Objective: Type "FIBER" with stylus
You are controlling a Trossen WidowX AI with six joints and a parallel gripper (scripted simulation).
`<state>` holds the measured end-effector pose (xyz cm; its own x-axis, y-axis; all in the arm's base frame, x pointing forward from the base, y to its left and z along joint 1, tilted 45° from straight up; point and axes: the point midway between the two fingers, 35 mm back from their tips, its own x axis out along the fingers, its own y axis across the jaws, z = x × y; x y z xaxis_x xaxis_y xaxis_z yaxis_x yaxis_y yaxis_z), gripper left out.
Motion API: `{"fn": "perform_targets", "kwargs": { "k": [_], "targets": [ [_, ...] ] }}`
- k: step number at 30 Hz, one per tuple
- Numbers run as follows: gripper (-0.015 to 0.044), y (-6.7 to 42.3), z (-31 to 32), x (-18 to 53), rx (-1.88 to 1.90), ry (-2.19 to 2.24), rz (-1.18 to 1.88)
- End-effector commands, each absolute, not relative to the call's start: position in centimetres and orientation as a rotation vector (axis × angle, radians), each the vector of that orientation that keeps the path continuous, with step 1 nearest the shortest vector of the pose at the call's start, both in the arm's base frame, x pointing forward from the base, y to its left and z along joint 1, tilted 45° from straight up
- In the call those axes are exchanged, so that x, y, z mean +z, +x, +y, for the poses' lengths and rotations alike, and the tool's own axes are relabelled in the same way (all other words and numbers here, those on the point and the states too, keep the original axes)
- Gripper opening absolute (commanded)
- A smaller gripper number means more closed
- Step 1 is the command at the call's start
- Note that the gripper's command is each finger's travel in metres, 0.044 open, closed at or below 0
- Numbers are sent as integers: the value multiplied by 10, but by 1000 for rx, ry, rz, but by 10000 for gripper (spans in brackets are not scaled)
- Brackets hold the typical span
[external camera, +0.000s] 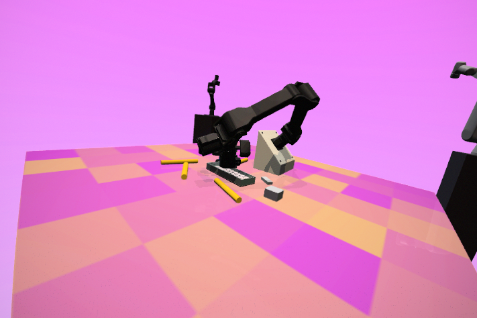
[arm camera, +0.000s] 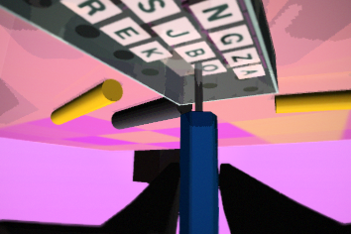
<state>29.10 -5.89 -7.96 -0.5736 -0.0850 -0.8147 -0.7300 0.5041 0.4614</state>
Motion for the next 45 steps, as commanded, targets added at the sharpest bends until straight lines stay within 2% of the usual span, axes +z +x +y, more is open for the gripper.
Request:
{"fn": "perform_targets", "kwargs": {
  "k": [1,27,41,45],
  "targets": [
    [81,291,-58,-81,1076,-662,1990],
    [81,291,-53,-86,1076,-662,1990],
    [84,289,-79,-62,1071,-652,1994],
    [58,289,-79,-62,1071,-652,1994]
  ]
}}
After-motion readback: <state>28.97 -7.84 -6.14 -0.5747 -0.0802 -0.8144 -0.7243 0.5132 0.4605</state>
